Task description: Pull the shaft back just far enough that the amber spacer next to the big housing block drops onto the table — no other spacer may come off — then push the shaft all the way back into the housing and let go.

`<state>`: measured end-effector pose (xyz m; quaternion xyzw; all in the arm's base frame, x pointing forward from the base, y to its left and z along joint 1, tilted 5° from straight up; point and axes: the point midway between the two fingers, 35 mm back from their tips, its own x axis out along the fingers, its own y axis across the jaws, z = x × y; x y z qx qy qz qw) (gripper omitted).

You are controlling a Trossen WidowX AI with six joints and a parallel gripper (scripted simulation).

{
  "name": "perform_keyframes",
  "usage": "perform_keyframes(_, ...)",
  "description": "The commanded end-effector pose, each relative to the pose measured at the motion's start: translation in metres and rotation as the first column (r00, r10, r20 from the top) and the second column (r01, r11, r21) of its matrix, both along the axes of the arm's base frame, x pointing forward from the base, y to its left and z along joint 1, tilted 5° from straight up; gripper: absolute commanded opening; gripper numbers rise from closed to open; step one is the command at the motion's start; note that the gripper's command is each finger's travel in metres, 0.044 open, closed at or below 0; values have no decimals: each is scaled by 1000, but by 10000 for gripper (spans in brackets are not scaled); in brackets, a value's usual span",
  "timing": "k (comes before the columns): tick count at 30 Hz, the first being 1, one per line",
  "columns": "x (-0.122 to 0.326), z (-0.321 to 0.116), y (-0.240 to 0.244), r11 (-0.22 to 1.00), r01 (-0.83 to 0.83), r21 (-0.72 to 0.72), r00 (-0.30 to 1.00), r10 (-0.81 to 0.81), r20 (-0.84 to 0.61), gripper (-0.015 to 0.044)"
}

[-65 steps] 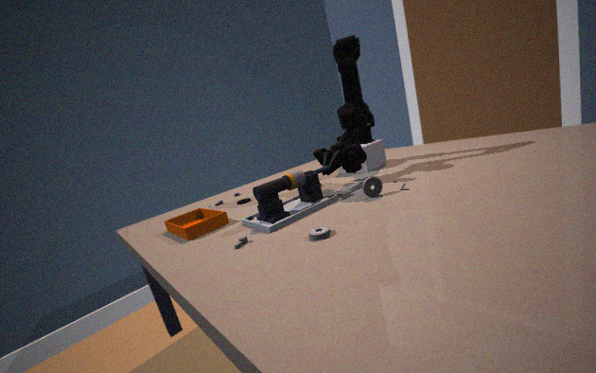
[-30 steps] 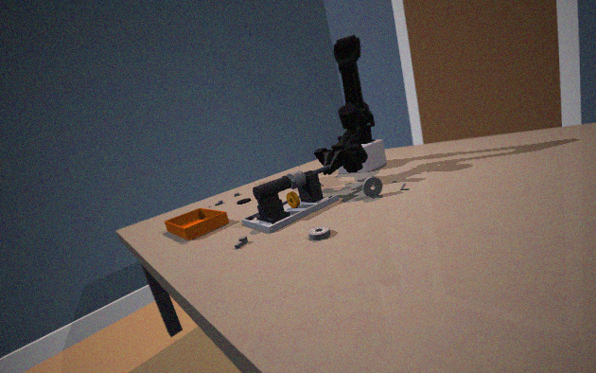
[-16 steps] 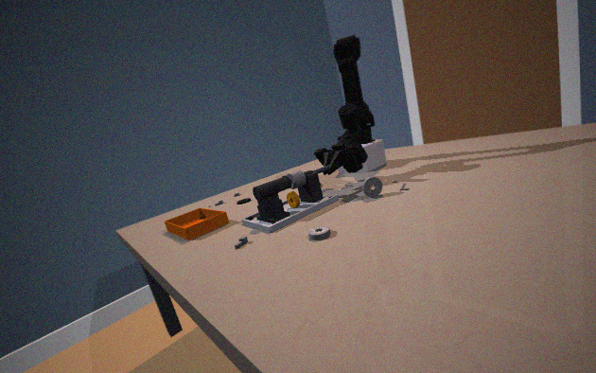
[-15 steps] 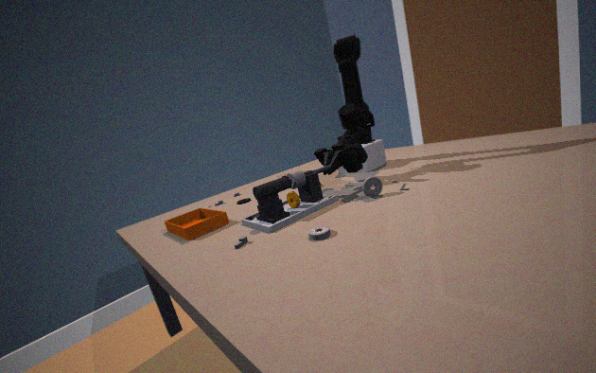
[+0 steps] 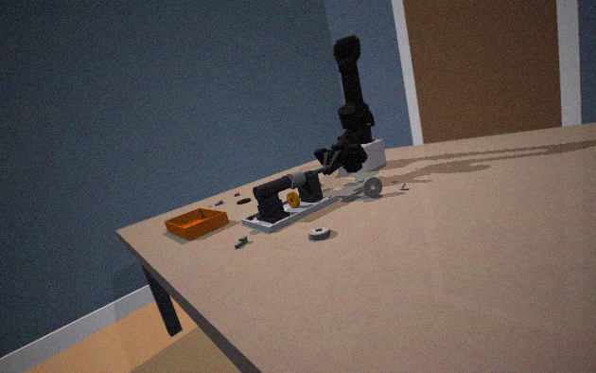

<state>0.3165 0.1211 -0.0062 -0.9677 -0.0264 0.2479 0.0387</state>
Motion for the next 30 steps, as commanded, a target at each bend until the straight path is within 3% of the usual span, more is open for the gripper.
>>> perform_keyframes(1, 3, 1, 0, 1000, 3, 3, 1000, -3, 2, 0)
perform_keyframes(30, 11, 1, 0, 1000, 3, 3, 1000, -3, 3, 0)
